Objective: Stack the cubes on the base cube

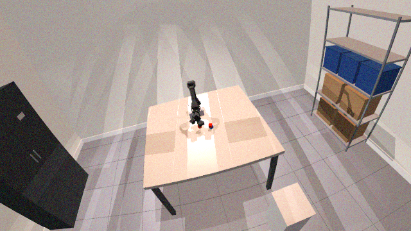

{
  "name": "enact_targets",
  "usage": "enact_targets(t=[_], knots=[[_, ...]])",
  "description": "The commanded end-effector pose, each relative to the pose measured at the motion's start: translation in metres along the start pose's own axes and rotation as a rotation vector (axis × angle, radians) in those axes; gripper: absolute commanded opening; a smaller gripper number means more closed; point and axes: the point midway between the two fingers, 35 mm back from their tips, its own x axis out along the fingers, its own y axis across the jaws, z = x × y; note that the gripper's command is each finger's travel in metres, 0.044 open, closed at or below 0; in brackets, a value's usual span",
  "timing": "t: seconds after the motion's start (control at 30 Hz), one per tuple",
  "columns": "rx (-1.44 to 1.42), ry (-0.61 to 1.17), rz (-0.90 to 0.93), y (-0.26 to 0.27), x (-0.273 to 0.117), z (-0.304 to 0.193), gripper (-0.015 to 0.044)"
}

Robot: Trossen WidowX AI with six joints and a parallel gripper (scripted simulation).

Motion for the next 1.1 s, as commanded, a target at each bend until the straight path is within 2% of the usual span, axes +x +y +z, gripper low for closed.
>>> enact_targets(t=[0.0,0.83,1.07], knots=[[0.002,0.0,0.01,0.004,-0.015,0.001,0.0105],[0.002,0.0,0.01,-0.002,-0.093,-0.001,0.0105],[-0.053,0.001,0.01,0.003,-0.094,-0.006,0.0105]])
